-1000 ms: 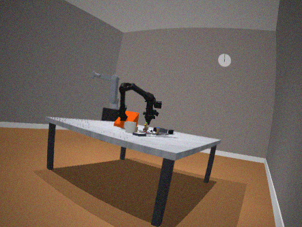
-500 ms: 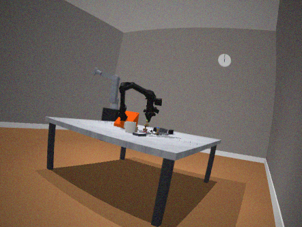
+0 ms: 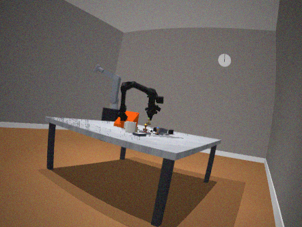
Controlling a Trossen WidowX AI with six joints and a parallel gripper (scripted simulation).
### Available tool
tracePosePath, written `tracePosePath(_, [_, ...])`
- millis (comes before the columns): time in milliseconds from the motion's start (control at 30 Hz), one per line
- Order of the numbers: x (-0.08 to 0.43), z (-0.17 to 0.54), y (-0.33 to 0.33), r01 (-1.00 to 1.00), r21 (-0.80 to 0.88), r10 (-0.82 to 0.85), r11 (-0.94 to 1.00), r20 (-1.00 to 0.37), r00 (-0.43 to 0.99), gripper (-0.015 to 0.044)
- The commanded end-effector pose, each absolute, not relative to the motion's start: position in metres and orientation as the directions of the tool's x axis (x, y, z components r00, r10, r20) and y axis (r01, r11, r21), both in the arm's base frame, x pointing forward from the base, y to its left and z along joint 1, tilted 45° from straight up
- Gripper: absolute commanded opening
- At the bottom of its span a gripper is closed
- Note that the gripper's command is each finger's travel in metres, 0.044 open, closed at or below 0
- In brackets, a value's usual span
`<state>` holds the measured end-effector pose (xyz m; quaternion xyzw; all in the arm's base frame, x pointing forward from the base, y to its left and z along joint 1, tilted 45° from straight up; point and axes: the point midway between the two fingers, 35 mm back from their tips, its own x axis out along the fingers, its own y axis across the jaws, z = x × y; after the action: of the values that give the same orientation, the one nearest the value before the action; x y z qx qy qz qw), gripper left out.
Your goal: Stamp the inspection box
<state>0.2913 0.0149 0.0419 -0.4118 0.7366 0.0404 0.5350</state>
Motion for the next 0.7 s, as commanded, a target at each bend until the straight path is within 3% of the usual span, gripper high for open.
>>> tracePosePath(0, [0.302, 0.035, 0.025, -0.647, -0.379, -0.560, 0.661, -0.824, -0.089, 0.0000])
tracePosePath(667, [0.354, -0.021, 0.075, -0.641, -0.382, -0.557, 0.665, -0.827, -0.084, 0.0000])
